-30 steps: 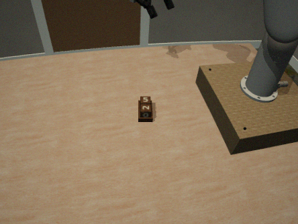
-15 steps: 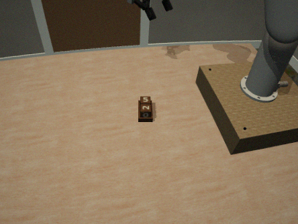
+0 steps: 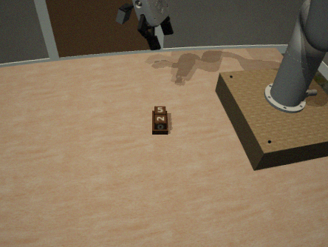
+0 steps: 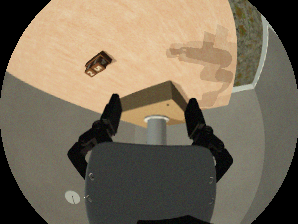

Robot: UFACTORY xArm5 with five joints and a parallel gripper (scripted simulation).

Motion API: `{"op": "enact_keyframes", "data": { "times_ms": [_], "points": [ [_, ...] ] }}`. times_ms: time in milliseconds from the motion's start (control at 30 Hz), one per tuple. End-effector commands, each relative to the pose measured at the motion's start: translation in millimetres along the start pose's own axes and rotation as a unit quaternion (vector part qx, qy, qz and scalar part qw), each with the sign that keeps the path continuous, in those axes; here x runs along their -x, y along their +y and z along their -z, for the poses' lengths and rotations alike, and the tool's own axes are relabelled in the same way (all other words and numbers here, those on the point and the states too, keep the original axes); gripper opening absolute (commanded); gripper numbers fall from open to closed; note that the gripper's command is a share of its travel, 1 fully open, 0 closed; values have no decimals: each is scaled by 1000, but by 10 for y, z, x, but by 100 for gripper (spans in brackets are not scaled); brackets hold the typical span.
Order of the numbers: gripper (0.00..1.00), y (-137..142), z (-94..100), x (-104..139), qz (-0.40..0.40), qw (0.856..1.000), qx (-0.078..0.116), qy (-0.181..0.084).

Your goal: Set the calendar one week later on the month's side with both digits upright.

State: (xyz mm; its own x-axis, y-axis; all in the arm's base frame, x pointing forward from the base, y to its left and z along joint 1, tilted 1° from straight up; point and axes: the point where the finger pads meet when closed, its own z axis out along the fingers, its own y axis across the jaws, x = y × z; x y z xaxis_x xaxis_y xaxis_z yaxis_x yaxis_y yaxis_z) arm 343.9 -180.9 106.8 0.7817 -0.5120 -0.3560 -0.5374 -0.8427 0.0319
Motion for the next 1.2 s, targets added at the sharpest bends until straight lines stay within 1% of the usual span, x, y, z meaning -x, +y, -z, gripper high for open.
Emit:
{"op": "enact_keyframes", "data": {
  "times_ms": [0, 33, 67, 100, 133, 167, 200, 233, 267, 300, 367, 433, 467, 533, 600, 1167],
  "points": [
    [100, -505, -114, 37, 58, 996, 14, 64],
    [100, -589, -139, 60, 69, 995, 15, 74],
    [100, -606, -144, 65, 72, 994, 16, 76],
    [100, -741, -186, 108, 90, 992, 18, 91],
    [100, -818, -210, 136, 101, 990, 19, 99],
    [100, -820, -211, 137, 101, 990, 20, 100],
    [100, -964, -259, 196, 122, 985, 21, 116],
    [100, -1011, -275, 218, 129, 984, 22, 122],
    [100, -1011, -275, 218, 129, 984, 22, 122],
    [100, -1172, -333, 300, 154, 978, 23, 141],
    [100, -1172, -333, 300, 154, 978, 23, 141],
    [100, -1406, -424, 446, 192, 966, 23, 170],
    [100, -1406, -424, 446, 192, 966, 23, 170],
    [100, -1528, -477, 537, 213, 959, 22, 185],
    [100, -1565, -493, 567, 220, 957, 21, 190],
    [100, -1567, -494, 569, 220, 956, 21, 190]
  ]
}}
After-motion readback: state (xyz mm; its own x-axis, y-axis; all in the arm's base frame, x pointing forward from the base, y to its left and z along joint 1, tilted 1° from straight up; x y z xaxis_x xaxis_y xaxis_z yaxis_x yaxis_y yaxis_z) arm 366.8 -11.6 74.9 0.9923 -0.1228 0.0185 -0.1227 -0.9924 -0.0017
